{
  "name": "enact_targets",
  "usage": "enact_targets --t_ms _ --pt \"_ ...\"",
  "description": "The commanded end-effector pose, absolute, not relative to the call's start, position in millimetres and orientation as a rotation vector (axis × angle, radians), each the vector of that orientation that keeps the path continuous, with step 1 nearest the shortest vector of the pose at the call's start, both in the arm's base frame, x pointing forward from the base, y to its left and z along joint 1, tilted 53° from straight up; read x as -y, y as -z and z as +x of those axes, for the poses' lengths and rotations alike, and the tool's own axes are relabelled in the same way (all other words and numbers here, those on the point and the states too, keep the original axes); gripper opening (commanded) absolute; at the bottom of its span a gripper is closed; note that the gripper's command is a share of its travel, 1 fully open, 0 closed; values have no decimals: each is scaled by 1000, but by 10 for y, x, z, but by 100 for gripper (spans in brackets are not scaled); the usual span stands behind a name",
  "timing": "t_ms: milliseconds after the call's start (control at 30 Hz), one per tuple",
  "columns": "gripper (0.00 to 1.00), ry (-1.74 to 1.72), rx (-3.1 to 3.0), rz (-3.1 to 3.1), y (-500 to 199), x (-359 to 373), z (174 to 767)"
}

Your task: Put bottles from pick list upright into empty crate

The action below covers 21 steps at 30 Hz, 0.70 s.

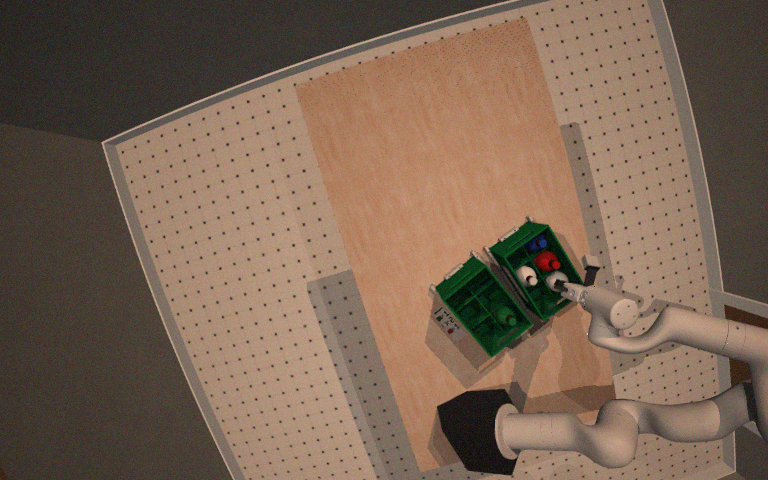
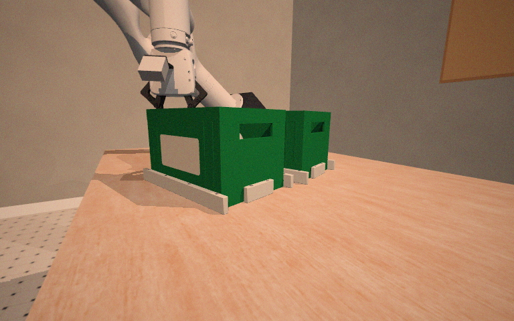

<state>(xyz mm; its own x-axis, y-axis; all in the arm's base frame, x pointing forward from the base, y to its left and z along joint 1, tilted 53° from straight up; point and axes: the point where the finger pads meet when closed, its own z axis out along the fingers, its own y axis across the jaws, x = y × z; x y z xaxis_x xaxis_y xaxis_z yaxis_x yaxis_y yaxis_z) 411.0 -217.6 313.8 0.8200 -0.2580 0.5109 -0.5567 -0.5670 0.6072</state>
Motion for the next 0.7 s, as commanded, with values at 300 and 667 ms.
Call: enact_targets --t_ms 300,667 --pt "0 -472 595 2188 -3161 2149 4109" --pt "0 -471 595 2188 -3161 2149 4109"
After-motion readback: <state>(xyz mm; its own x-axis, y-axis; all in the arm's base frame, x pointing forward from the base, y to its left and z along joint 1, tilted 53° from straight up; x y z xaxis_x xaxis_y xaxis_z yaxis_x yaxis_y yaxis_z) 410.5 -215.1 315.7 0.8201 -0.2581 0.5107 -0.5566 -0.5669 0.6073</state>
